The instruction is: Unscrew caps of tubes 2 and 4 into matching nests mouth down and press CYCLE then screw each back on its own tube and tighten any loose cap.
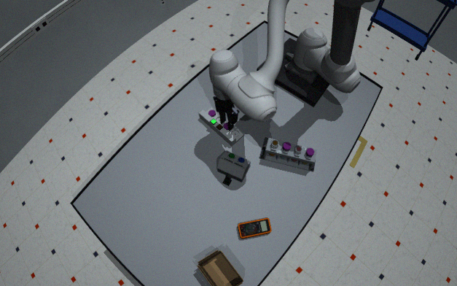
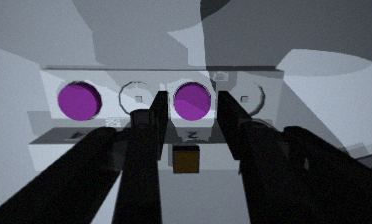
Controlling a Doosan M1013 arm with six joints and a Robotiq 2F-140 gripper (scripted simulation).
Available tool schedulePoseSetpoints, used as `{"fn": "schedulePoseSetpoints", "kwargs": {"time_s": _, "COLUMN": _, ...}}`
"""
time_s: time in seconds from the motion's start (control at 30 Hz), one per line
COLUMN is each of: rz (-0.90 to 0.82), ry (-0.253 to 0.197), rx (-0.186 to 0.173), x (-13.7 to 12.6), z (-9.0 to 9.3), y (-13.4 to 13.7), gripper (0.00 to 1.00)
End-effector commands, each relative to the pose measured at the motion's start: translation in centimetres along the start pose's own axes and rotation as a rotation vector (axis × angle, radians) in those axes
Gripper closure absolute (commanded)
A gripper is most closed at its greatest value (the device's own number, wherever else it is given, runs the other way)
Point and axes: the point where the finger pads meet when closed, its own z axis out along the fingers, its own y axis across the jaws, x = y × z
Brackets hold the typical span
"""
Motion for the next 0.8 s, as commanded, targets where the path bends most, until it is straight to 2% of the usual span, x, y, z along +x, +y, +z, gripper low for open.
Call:
{"fn": "schedulePoseSetpoints", "kwargs": {"time_s": 0.0, "rz": 0.000, "ry": -0.001, "rx": 0.000, "x": -0.07, "z": 0.01, "y": 0.00, "gripper": 0.64}}
{"fn": "schedulePoseSetpoints", "kwargs": {"time_s": 0.77, "rz": 0.000, "ry": -0.001, "rx": 0.000, "x": -0.05, "z": 1.01, "y": 0.01, "gripper": 0.64}}
